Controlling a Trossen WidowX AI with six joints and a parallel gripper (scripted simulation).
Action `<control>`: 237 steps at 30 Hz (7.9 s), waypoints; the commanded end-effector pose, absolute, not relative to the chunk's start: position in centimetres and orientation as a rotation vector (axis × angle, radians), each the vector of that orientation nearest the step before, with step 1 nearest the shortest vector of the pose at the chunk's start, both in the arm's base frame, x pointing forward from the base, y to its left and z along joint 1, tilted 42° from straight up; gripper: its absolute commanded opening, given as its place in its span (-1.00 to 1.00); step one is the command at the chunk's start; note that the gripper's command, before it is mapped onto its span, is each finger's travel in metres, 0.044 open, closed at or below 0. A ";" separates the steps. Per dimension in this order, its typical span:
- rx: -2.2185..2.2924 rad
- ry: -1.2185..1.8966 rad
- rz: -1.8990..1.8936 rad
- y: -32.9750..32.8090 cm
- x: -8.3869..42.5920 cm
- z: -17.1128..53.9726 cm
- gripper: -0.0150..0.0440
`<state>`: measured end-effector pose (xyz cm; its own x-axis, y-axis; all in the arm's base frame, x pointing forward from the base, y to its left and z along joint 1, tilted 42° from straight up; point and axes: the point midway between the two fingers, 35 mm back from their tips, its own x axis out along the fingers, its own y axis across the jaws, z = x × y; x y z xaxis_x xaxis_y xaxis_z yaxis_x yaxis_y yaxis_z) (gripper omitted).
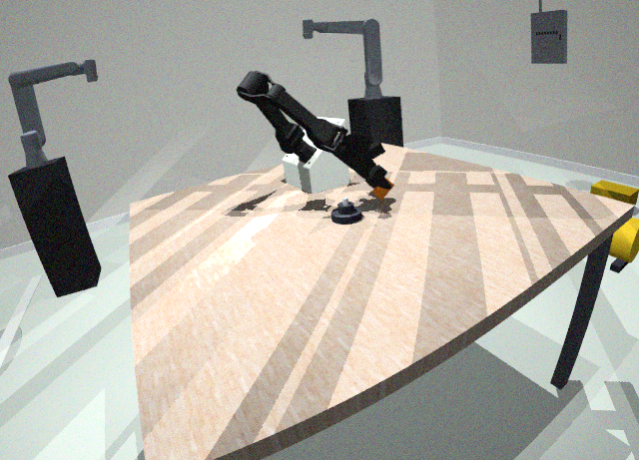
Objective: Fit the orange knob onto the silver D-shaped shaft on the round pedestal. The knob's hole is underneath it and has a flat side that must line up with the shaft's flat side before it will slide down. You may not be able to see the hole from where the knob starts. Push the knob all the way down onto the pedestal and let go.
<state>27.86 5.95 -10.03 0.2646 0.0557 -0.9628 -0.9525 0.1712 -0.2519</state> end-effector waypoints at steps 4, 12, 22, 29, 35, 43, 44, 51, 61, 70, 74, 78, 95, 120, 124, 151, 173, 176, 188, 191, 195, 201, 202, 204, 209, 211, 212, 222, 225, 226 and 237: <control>-1.097 0.957 0.980 5.4 27.6 -9.6 0.12; -1.032 0.867 1.031 4.8 27.4 -9.3 0.12; -0.930 0.728 1.104 3.8 27.0 -8.9 0.12; -0.945 0.751 1.088 3.9 27.1 -8.9 0.39; -0.945 0.751 1.088 3.9 27.1 -8.9 0.39; -0.945 0.751 1.088 3.9 27.1 -8.9 0.39; -0.945 0.751 1.088 3.9 27.1 -8.9 0.39; -0.945 0.751 1.088 3.9 27.1 -8.9 0.39; -0.945 0.751 1.088 3.9 27.1 -8.9 1.00; -0.947 0.753 1.089 6.5 27.2 -5.8 1.00; -0.945 0.750 1.088 9.1 26.6 -3.0 1.00; -0.944 0.766 1.086 9.2 26.6 -2.9 1.00; -1.558 1.642 0.473 10.5 26.3 -1.0 1.00; -1.574 1.642 0.489 7.5 26.7 -4.4 1.00; -1.574 1.642 0.489 7.1 26.7 -4.8 1.00; -1.574 1.642 0.488 4.4 27.3 -8.0 1.00; -1.576 1.643 0.486 2.7 27.3 -9.8 0.56; -1.576 1.643 0.486 2.7 27.3 -9.8 0.29; -1.575 1.642 0.488 3.5 27.5 -9.2 -0.38; -1.573 1.639 0.492 5.1 27.8 -7.8 -0.49; -1.571 1.637 0.496 7.2 27.8 -5.7 -0.49; -1.570 1.638 0.496 10.2 27.4 -2.3 -0.49; -1.571 1.639 0.495 10.7 27.3 -1.7 -0.49; -1.571 1.640 0.494 11.6 27.0 -0.4 -0.49; -1.572 1.641 0.492 12.3 26.7 0.5 -0.49; -1.581 1.634 0.489 12.3 26.7 0.4 -0.49; -1.588 1.626 0.485 12.3 26.6 0.4 -0.49; -1.741 1.437 0.378 14.0 25.8 1.2 -0.49; -1.783 1.377 0.344 14.6 25.5 1.5 -0.49; -1.796 1.357 0.333 14.8 25.4 1.6 -0.49; -1.931 1.131 0.209 16.8 24.4 2.8 -0.49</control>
